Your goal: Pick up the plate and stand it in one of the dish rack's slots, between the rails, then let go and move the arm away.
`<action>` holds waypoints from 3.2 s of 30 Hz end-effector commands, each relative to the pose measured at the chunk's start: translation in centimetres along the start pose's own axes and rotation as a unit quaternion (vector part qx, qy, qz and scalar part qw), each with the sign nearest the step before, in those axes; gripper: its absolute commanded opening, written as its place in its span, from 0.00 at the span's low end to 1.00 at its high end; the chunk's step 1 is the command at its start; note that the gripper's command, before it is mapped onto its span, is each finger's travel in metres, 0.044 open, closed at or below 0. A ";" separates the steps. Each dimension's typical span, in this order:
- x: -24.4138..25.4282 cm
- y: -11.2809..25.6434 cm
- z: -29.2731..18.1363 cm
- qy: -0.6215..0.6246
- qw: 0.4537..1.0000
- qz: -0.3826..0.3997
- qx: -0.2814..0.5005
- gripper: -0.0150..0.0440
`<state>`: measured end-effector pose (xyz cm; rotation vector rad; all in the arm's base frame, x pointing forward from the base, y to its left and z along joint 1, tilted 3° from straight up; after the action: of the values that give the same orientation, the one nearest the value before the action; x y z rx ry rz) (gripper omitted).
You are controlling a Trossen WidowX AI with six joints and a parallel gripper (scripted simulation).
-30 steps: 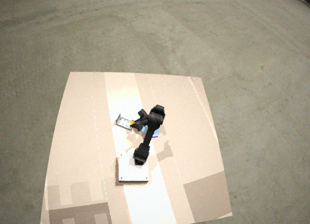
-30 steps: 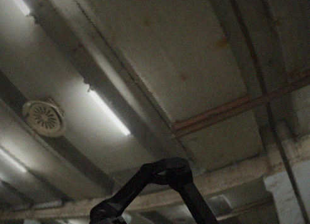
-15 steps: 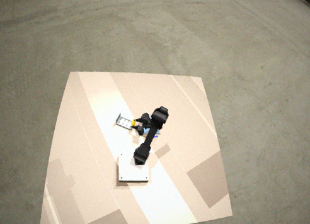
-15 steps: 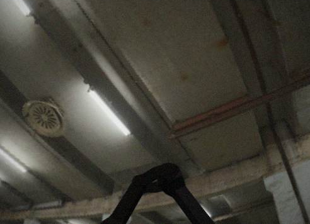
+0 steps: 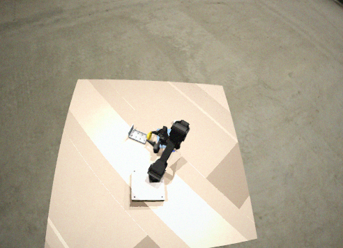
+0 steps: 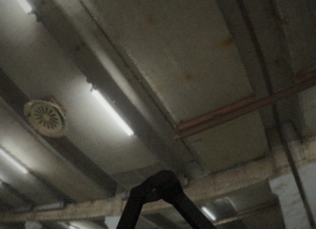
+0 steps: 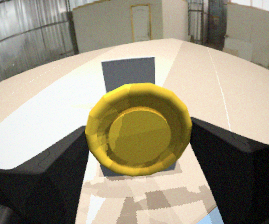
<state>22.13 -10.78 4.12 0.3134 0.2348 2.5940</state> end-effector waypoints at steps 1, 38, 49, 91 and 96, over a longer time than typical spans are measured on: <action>0.2 0.0 -0.2 0.006 1.000 -0.004 -0.009 0.25; 0.2 -3.9 0.6 0.014 1.000 -0.004 0.000 0.25; 0.4 -5.0 0.8 0.020 1.000 -0.005 0.000 0.25; -0.1 -5.4 -0.8 0.025 1.000 -0.005 -0.002 0.93; -0.1 -5.4 -0.8 0.025 1.000 -0.005 -0.002 0.93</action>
<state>24.50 -6.33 2.13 0.2434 0.2492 2.5941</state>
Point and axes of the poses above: the point midway between the two fingers, 35 mm back from their tips, its own y axis back along the fingers, its own x axis across the jaws, z = x × y, the point moved 10 cm from there along y, back along the fingers, and after that the axes turned 13 degrees about -y, right-handed, at the moved point
